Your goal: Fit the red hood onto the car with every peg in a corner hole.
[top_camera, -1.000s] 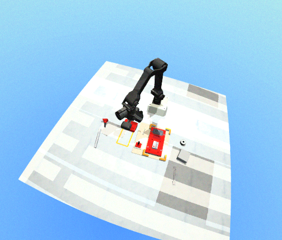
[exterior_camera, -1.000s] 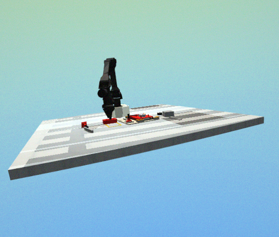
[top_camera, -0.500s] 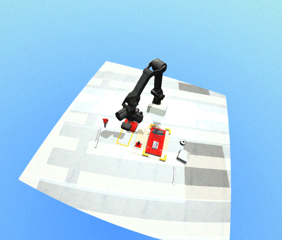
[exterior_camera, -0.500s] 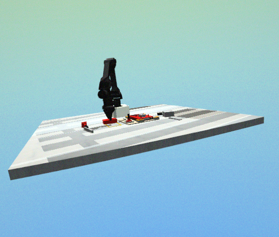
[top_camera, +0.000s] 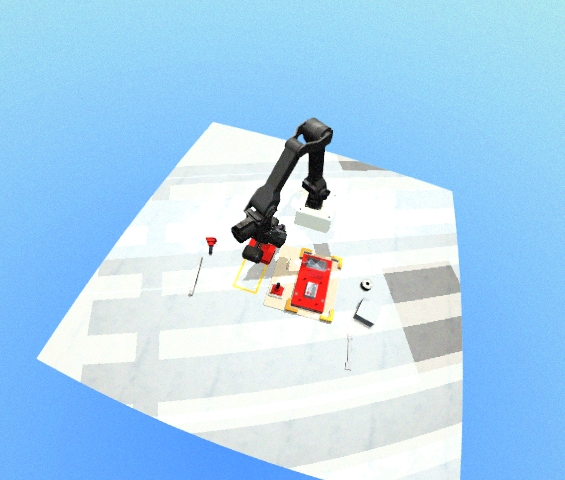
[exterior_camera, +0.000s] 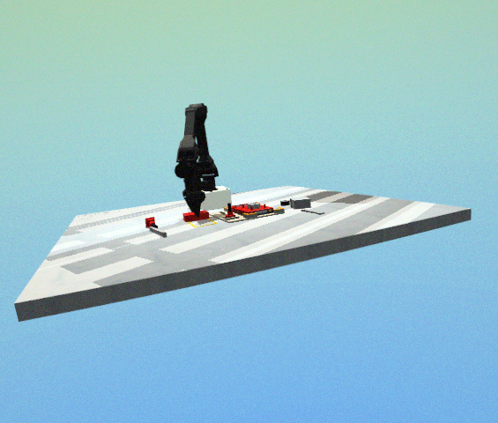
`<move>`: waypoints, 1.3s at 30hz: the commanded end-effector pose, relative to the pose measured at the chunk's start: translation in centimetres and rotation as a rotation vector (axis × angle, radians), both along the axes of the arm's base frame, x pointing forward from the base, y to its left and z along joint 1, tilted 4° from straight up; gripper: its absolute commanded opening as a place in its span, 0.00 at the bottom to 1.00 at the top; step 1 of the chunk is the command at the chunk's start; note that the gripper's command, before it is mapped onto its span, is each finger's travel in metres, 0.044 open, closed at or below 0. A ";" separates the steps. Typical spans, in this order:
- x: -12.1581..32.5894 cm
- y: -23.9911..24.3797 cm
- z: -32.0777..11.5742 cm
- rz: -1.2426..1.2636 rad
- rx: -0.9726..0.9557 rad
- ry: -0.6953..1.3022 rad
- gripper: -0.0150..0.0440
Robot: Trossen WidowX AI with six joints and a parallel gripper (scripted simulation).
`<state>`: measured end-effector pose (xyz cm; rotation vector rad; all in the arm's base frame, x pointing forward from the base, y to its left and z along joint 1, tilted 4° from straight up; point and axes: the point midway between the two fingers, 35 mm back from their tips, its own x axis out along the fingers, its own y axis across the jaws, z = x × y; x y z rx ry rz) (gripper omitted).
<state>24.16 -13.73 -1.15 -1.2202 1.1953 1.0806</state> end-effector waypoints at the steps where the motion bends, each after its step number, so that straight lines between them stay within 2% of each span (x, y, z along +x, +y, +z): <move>1: 0.0 0.0 -0.2 -0.006 -0.002 0.002 1.00; 9: 0.0 0.0 -0.6 -0.006 -0.002 0.002 1.00; 13: 0.0 0.0 -0.4 0.000 0.000 0.000 0.82; 22: 0.0 0.0 -0.4 0.000 0.000 0.000 0.72; 32: -0.1 0.0 0.9 0.000 0.000 0.001 0.28; 39: -0.3 0.1 3.2 0.000 0.000 0.001 0.25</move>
